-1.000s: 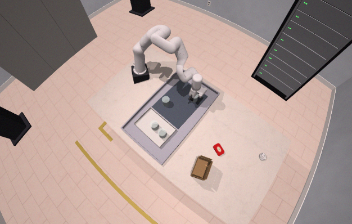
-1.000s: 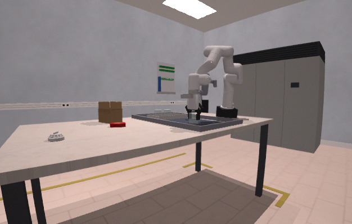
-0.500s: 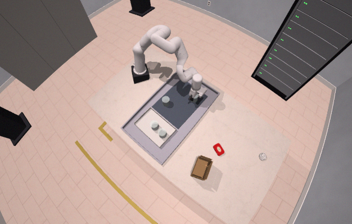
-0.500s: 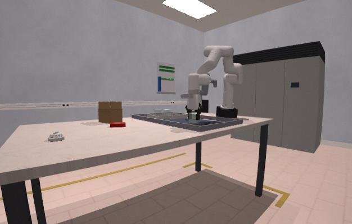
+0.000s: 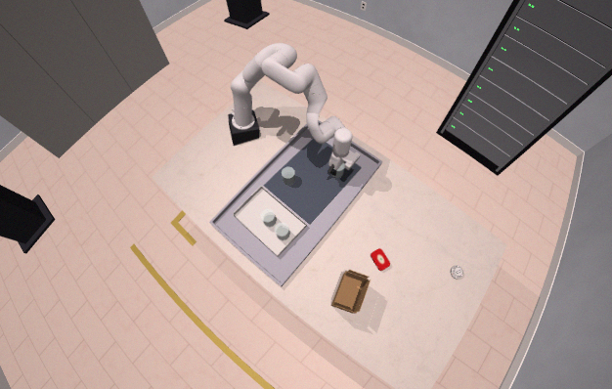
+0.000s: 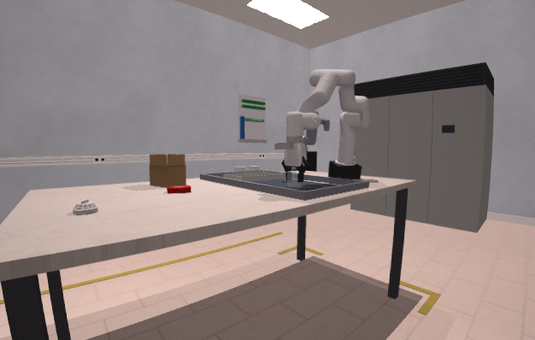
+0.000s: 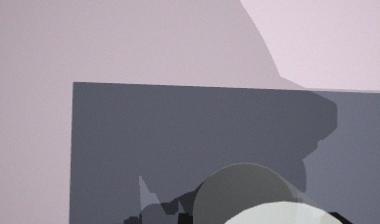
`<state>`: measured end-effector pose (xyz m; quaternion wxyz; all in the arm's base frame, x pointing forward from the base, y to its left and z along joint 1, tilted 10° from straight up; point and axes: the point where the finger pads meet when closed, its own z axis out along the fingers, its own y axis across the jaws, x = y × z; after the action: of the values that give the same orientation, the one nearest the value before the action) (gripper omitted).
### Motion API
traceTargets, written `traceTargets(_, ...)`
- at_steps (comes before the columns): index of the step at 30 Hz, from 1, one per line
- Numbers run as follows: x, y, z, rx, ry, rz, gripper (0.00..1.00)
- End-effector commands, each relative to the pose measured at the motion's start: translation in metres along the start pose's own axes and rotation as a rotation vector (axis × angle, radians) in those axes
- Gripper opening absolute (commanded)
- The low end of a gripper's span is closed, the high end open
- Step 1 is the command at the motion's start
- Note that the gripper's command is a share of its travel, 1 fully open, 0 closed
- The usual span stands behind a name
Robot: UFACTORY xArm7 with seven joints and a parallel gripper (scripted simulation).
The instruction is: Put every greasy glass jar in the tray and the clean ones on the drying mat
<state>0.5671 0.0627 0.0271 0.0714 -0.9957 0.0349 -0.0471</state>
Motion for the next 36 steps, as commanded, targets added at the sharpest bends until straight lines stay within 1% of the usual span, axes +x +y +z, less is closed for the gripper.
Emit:
traceTargets(1,0.0021,-0.0001,-0.0022,0.000,0.005,0.000,0.73)
traceTargets(14,0.0021,-0.0001,-0.0022,0.000,0.005,0.000,0.73)
traceTargets(15,0.0021,-0.0001,-0.0022,0.000,0.005,0.000,0.70)
traceTargets(31,0.0021,-0.0001,-0.0022,0.000,0.005,0.000,0.70)
traceTargets(32,0.0021,-0.0001,-0.0022,0.000,0.005,0.000,0.67)
traceTargets(36,0.0021,-0.0001,-0.0022,0.000,0.005,0.000,0.67)
